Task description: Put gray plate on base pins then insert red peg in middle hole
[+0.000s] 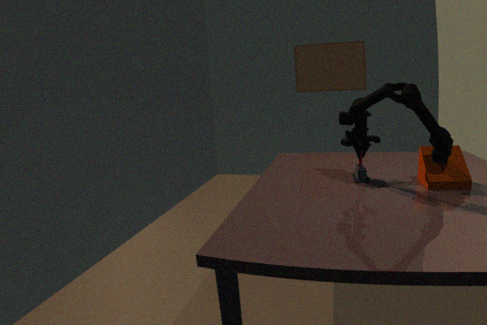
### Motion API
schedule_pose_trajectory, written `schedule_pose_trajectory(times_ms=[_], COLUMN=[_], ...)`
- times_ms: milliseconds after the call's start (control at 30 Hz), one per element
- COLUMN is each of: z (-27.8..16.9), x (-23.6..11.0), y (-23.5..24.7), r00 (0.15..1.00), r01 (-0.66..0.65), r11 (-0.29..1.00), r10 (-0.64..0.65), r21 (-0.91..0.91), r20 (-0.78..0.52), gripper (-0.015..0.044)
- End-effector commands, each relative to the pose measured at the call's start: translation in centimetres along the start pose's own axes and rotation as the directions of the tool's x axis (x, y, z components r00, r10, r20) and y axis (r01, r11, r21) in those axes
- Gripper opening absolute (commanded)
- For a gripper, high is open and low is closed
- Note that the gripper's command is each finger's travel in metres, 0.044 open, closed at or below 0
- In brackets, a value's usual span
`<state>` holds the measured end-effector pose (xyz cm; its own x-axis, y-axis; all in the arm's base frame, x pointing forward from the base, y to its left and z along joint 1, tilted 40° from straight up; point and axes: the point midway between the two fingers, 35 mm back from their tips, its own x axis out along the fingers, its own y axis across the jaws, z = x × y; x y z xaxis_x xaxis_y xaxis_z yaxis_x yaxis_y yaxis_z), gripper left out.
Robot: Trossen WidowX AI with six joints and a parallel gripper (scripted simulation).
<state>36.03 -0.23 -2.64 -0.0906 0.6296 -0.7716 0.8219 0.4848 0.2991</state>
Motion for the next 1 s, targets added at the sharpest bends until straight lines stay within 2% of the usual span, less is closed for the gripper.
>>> schedule_pose_trajectory(times_ms=[0, 800, 967], z=[-0.01, -0.02, -0.02], x=[-0.05, 0.21, 0.21], y=[0.01, -0.01, -0.01], r00=[1.000, 1.000, 1.000], r01=[0.000, 0.001, 0.001], r11=[1.000, 1.000, 1.000], r10=[0.000, -0.001, -0.001], r21=[0.000, -0.004, -0.004], r20=[0.000, 0.001, 0.001], gripper=[0.0000, 0.0000, 0.0131])
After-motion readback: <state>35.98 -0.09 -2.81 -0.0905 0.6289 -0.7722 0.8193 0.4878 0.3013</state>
